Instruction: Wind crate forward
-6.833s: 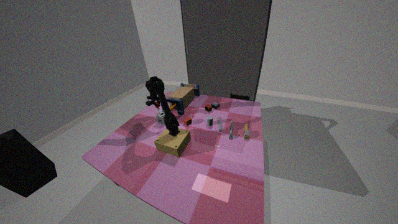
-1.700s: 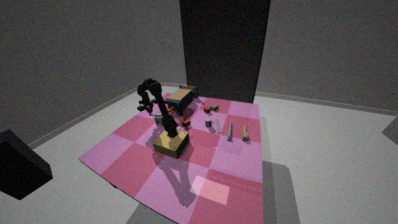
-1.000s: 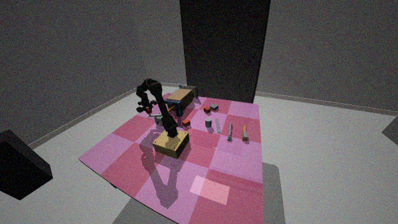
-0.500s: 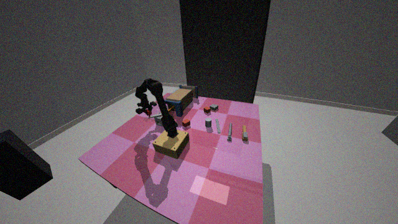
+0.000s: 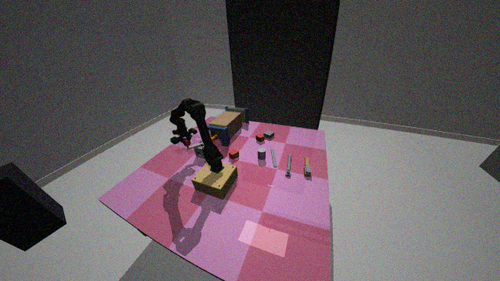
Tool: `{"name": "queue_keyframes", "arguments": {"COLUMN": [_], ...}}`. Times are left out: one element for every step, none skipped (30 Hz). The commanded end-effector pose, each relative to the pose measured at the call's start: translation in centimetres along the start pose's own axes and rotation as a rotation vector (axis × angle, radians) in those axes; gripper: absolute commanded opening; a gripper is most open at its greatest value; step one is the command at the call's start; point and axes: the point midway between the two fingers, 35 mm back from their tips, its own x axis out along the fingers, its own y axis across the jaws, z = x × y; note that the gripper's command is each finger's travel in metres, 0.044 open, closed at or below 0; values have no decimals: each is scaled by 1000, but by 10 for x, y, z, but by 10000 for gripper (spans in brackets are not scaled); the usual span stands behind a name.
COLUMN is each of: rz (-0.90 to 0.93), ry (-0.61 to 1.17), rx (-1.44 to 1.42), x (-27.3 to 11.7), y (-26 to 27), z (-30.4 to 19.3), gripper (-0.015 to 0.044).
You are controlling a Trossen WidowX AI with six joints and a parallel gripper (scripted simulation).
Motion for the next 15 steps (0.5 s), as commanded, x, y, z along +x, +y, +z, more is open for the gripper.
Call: {"name": "queue_keyframes", "arguments": {"rz": [8, 8, 8, 8, 8, 8, 8, 8, 8, 8, 8, 8, 8, 8, 8], "ry": [38, 38, 38, 38, 39, 39, 39, 39, 39, 39, 39, 39, 39, 39, 39], "rx": [-3, -3, -3, -3, -3, -3, -3, -3, -3, -3, -3, -3, -3, -3, -3], "x": [3, 3, 3, 3, 2, 2, 2, 2, 2, 2, 2, 2, 2, 2, 2], "y": [5, 6, 6, 6, 6, 7, 7, 7, 7, 8, 8, 8, 8, 8, 8], "z": [-16, -17, -18, -19, -20, -21, -23, -24, -25, -26, -27, -28, -30, -31, -32], "gripper": [0, 0, 0, 0, 0, 0, 0, 0, 0, 0, 0, 0, 0, 0, 0]}}
